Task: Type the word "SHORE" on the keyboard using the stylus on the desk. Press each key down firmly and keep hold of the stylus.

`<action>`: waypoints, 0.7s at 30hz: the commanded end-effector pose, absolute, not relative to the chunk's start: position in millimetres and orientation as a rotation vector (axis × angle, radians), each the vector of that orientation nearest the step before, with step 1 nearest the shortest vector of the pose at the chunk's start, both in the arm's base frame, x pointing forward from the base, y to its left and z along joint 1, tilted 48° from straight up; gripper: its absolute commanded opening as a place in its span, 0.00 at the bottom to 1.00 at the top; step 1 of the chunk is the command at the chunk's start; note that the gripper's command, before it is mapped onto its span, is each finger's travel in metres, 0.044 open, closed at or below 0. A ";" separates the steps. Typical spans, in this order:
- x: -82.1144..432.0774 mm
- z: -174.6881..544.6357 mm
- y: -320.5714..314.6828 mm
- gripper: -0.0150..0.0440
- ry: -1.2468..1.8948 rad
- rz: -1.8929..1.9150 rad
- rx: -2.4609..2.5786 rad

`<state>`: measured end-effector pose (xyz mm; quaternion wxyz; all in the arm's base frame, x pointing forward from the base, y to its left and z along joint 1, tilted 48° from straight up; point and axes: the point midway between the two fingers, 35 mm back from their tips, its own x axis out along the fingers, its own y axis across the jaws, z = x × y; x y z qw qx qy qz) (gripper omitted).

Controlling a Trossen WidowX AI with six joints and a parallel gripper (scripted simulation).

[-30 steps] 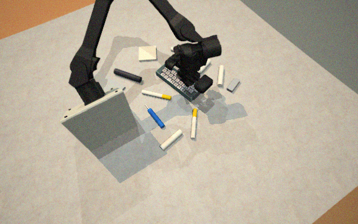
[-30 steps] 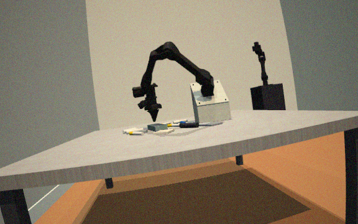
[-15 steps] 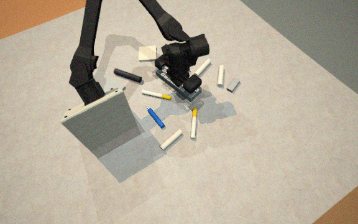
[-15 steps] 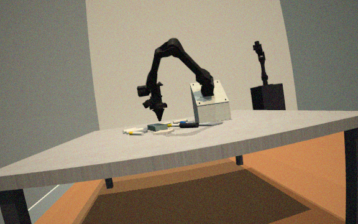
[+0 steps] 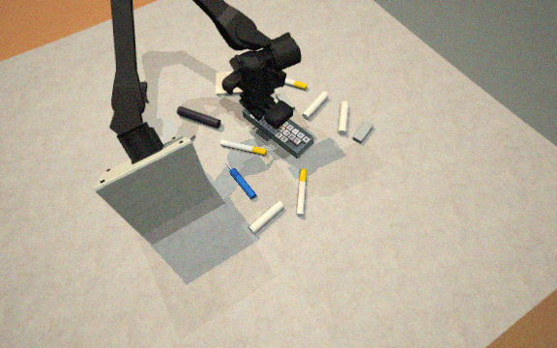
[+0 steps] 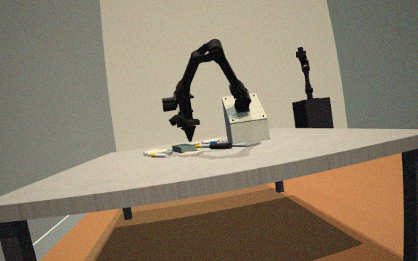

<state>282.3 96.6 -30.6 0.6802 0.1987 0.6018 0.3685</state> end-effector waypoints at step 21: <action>284.3 6.0 55.2 0.30 1.341 0.819 0.455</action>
